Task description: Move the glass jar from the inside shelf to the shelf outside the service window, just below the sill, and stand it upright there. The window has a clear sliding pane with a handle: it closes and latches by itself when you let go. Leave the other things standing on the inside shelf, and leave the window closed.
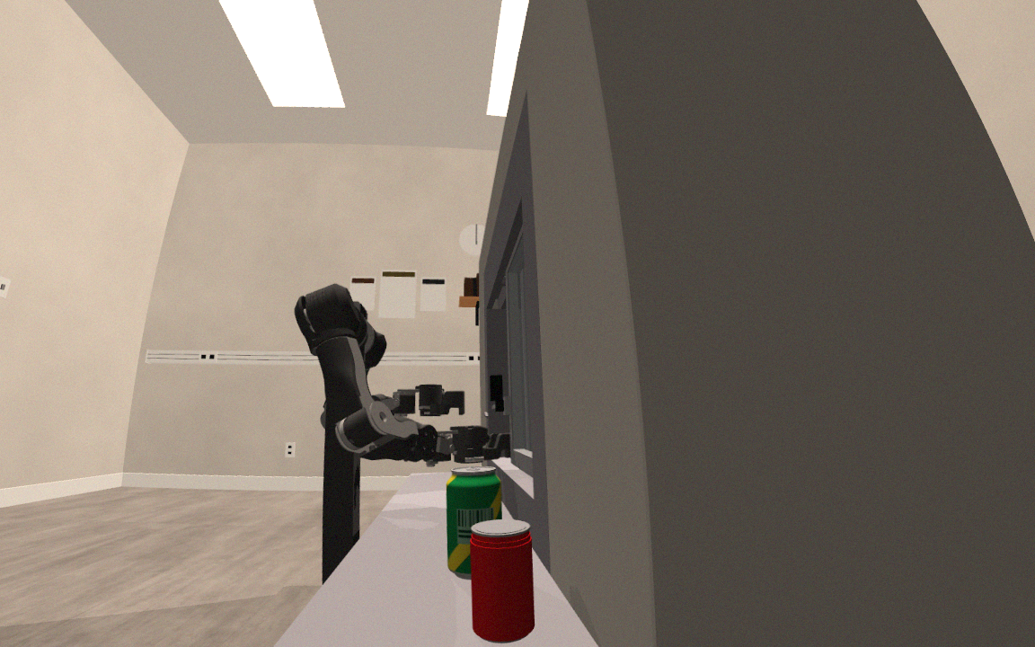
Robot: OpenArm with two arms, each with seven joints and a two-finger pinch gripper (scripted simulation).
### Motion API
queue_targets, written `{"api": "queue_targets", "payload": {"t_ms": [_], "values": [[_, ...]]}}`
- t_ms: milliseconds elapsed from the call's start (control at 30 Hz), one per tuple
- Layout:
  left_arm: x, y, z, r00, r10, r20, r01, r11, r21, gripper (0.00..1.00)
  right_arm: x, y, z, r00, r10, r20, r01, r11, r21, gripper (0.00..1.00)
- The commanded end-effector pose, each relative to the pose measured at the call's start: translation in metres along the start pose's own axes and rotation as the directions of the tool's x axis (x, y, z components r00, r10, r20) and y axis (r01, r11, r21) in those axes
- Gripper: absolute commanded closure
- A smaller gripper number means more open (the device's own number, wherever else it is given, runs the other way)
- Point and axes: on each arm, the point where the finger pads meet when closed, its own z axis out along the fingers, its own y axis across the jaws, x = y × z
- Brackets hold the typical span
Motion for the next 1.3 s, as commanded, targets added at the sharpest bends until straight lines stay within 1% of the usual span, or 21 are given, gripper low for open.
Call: {"api": "queue_targets", "payload": {"t_ms": [0,333,400,433,900,967,1000,1267], "values": [[0.0008,-0.0004,0.0,1.0,0.001,-0.002,-0.001,1.0,0.003,0.0,0.002,0.005,0.003,1.0,0.007,-0.002,-0.007,1.0,0.003,1.0],[0.0001,-0.0012,0.0,1.0,0.005,0.002,-0.005,0.9999,0.009,0.0,0.002,0.011,0.006,1.0,0.008,0.0,-0.008,0.995,0.096,1.0],[0.0001,-0.0012,0.0,1.0,0.005,0.002,-0.005,0.9999,0.009,0.0,0.002,0.011,0.006,1.0,0.008,0.0,-0.008,0.995,0.096,1.0],[0.0002,-0.0001,0.0,1.0,0.004,0.002,-0.004,1.0,0.002,0.0,0.002,-0.003,-0.001,1.0,0.005,-0.01,-0.003,0.988,0.153,1.0],[0.0001,-0.0012,0.0,1.0,0.005,0.002,-0.005,0.9999,0.009,0.0,0.002,0.011,0.006,1.0,0.009,0.001,-0.008,0.96,0.28,1.0],[0.0001,-0.0012,0.0,1.0,0.005,0.002,-0.005,0.9999,0.009,0.0,0.002,0.011,0.006,1.0,0.009,0.001,-0.008,0.96,0.28,1.0],[0.0002,-0.0001,0.0,1.0,0.004,0.002,-0.004,1.0,0.002,0.0,0.002,-0.006,-0.003,1.0,0.007,-0.009,-0.004,0.94,0.342,1.0],[0.0002,-0.0007,0.0,1.0,0.005,0.002,-0.005,1.0,0.006,0.0,0.002,0.004,0.002,1.0,0.008,-0.001,-0.008,0.945,0.328,1.0]]}}
